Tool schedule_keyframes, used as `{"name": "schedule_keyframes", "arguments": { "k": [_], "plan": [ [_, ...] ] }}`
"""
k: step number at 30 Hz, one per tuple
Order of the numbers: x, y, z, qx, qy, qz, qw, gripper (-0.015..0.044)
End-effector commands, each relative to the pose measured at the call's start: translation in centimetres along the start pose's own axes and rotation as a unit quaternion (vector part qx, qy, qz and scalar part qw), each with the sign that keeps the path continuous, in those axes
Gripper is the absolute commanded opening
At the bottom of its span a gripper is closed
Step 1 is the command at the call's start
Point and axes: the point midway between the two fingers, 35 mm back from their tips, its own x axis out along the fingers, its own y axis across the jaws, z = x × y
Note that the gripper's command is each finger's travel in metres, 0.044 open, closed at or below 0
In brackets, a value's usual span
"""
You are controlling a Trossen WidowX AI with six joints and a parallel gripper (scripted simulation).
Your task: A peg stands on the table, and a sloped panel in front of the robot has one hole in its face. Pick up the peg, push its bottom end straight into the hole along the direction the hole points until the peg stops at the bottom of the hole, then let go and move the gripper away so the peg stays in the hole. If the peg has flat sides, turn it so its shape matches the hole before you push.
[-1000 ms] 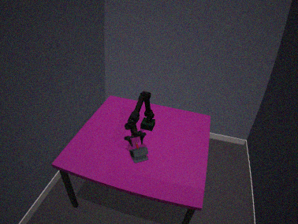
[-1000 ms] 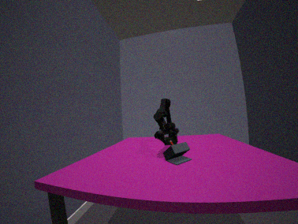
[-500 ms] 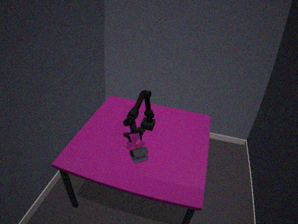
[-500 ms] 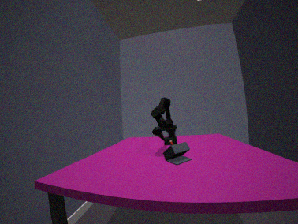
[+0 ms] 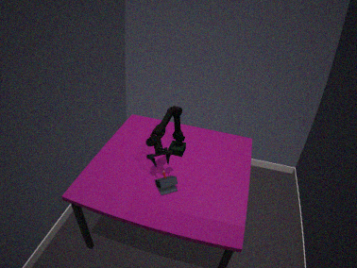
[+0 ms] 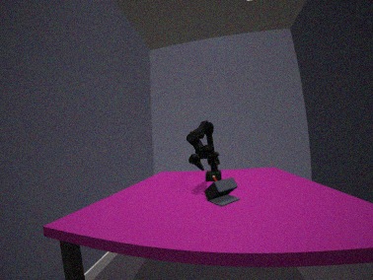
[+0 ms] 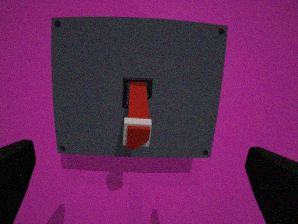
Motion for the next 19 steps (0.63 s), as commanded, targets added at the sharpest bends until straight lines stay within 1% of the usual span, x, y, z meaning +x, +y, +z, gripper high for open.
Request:
{"name": "schedule_keyframes", "arguments": {
  "k": [1,11,19],
  "plan": [
    [-1.1,-0.1,0.1,-0.001,-0.002,-0.001,1.0,0.044],
    [-2.8,0.0,0.0,-0.001,-0.001,-0.001,1.0,0.044],
    [-2.8,0.0,0.0,-0.001,-0.001,-0.001,1.0,0.044]
  ]
}}
